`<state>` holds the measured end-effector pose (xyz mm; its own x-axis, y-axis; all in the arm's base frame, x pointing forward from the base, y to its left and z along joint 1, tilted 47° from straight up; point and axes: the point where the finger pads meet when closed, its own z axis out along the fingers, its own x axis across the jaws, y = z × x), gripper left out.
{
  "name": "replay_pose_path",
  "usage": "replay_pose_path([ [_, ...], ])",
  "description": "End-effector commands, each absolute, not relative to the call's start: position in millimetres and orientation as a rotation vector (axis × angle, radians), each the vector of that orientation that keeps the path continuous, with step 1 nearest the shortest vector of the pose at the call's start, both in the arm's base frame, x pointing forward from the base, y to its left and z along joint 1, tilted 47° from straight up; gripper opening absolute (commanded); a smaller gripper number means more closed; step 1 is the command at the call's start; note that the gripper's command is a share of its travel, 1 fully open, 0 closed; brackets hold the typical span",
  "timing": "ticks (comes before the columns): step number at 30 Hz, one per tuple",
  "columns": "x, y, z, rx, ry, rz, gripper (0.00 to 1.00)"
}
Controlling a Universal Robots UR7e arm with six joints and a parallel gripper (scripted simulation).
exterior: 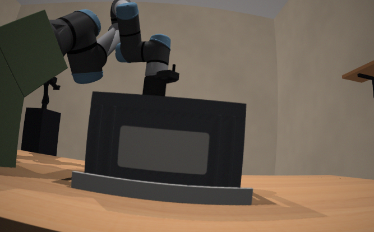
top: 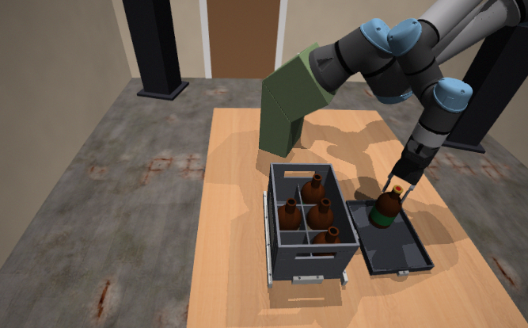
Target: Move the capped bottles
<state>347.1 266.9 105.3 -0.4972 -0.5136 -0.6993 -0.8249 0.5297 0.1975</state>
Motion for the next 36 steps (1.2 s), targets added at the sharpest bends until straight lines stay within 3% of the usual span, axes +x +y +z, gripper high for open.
replay_pose_path([
  [1, 347, 267, 106, -1.082, 2.193, 0.705, 1.00],
  [36, 338, 240, 134, -1.071, 2.196, 0.686, 1.00],
])
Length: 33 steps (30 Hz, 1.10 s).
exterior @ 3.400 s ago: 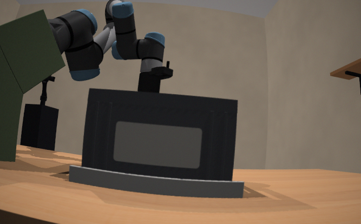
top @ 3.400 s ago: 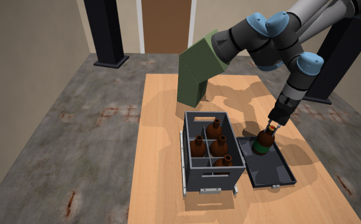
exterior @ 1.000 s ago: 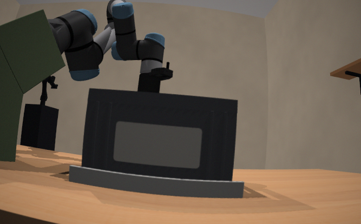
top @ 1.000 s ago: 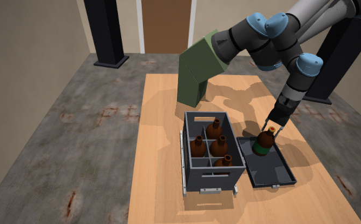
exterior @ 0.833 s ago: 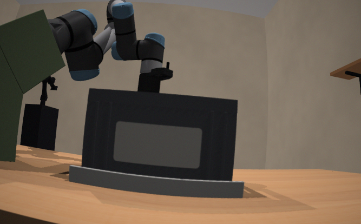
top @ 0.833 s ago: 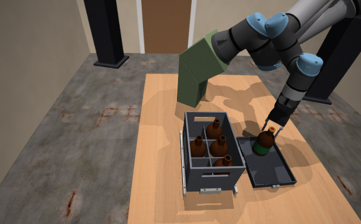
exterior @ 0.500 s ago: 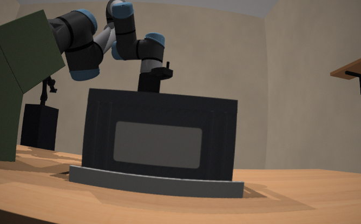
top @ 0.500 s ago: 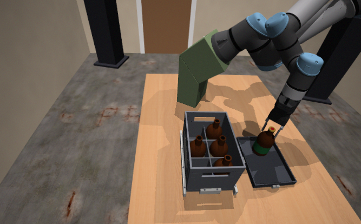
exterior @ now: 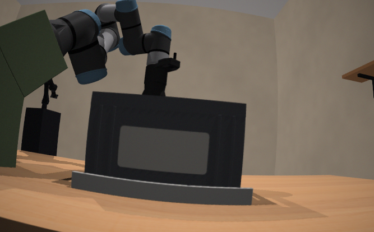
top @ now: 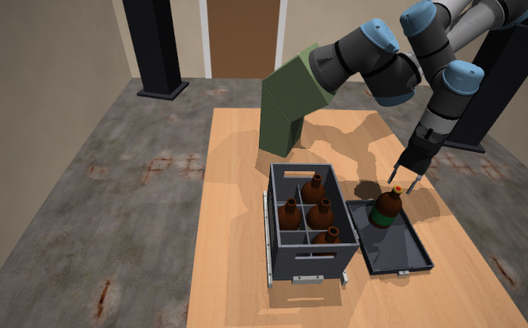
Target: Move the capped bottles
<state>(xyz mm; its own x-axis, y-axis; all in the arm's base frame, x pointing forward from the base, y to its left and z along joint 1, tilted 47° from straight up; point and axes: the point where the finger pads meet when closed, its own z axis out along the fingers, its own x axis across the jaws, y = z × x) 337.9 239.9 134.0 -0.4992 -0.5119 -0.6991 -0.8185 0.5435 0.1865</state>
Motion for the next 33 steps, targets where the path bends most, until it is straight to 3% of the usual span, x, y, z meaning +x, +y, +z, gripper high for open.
replay_pose_path([
  [1, 337, 239, 135, -1.071, 2.196, 0.688, 1.00],
  [33, 319, 195, 179, -1.078, 2.195, 0.697, 1.00],
])
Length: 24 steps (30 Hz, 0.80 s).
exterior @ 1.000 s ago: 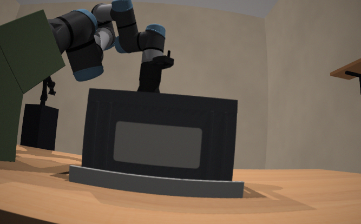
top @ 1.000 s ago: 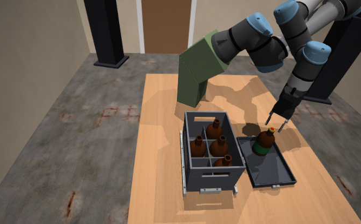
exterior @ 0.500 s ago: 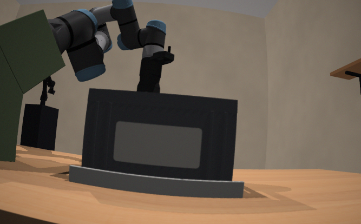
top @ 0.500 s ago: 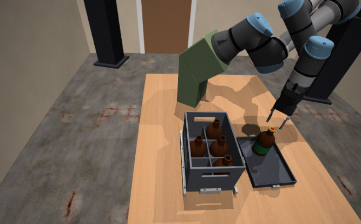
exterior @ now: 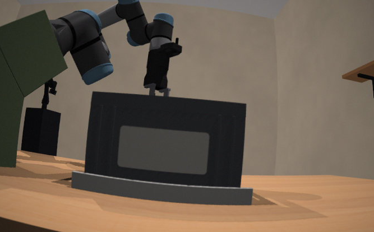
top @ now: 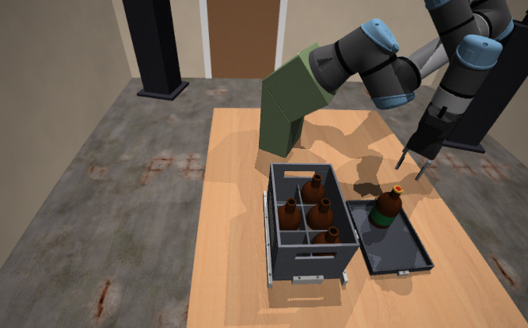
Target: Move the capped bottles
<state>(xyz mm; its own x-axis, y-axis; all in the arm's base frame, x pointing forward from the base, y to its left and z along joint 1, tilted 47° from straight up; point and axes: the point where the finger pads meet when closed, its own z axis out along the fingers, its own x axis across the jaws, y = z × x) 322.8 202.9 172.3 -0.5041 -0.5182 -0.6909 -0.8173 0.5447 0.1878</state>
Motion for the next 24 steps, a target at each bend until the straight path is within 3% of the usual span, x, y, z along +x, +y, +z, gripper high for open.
replay_pose_path([
  [1, 322, 201, 174, -1.074, 2.207, 0.682, 1.00],
  [24, 311, 178, 196, -1.077, 2.202, 0.691, 1.00],
])
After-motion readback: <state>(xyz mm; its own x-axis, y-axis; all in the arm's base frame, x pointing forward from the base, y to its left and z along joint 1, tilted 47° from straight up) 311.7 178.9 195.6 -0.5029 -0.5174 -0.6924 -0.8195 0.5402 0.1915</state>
